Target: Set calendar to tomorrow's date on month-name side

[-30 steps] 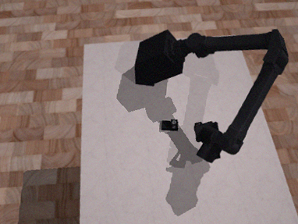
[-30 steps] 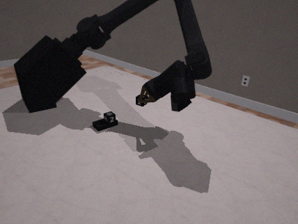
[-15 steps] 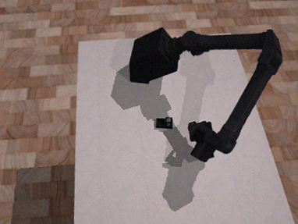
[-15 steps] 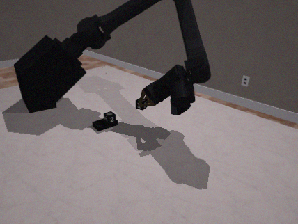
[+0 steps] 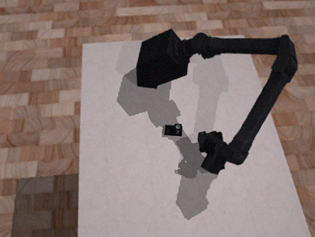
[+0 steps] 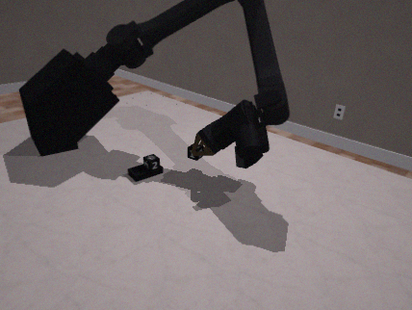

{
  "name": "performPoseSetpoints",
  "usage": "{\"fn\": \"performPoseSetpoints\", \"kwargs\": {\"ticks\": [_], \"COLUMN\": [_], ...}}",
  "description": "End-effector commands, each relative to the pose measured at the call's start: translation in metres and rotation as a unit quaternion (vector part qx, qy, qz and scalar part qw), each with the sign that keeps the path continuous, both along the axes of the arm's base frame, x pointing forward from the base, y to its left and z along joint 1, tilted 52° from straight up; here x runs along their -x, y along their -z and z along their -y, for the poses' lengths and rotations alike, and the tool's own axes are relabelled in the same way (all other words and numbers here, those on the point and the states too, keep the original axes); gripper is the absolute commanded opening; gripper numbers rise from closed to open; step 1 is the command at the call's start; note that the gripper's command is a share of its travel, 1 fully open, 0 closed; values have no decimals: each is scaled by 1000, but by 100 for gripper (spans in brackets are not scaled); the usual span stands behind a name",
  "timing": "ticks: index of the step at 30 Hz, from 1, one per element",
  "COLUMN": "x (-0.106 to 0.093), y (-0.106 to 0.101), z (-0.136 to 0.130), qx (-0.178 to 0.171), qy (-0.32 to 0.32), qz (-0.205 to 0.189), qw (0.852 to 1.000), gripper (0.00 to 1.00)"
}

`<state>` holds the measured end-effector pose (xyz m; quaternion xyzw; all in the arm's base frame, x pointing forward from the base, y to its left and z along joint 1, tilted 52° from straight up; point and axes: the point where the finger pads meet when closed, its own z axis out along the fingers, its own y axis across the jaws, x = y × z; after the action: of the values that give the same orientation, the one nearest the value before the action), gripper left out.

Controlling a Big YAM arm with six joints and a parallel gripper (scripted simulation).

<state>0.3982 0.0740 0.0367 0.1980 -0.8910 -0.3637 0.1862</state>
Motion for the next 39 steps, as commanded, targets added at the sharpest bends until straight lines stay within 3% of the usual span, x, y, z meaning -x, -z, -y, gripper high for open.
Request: {"fn": "performPoseSetpoints", "kwargs": {"ticks": [1,16,39], "x": [-7,-10,-9], "y": [4,14,13], "z": [-11,-22,-25], "qx": [4,4,5], "qy": [-2,-3,-3], "qz": [2,0,-1], "qw": [1000,1000,1000], "gripper": [27,27,27]}}
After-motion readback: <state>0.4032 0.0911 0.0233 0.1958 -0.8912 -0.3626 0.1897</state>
